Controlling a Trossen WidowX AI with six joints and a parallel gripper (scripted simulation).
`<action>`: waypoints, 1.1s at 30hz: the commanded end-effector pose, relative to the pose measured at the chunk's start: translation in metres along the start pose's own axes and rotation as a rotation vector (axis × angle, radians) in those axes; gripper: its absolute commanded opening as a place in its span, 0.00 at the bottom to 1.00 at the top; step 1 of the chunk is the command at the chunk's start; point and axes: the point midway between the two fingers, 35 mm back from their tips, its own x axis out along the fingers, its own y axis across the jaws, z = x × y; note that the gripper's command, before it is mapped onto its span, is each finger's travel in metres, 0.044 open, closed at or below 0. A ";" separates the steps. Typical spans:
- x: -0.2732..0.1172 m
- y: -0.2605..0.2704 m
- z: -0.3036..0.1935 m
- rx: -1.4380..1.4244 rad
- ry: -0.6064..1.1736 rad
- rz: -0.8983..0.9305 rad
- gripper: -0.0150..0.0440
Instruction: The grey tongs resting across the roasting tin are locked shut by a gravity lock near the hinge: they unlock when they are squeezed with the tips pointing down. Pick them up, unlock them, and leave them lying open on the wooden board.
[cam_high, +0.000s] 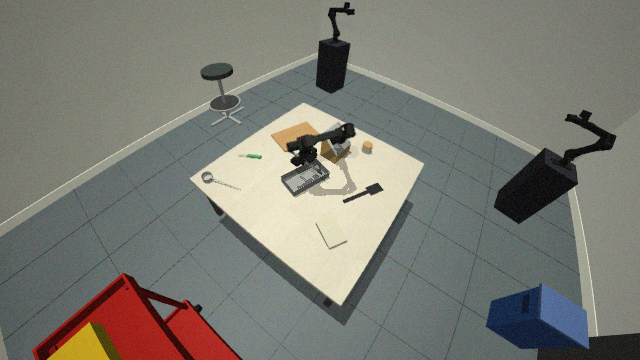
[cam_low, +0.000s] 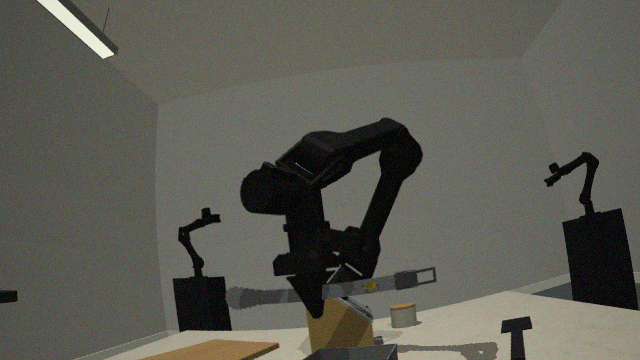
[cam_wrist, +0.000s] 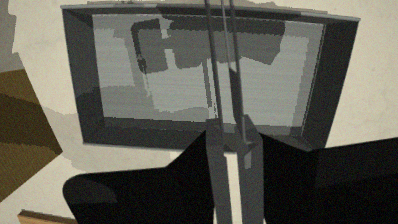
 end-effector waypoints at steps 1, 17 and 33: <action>-0.005 -0.002 -0.001 -0.004 0.005 -0.010 0.00; -0.011 0.001 -0.084 0.397 0.030 -0.015 0.00; -0.016 0.033 -0.193 0.895 0.033 -0.025 0.00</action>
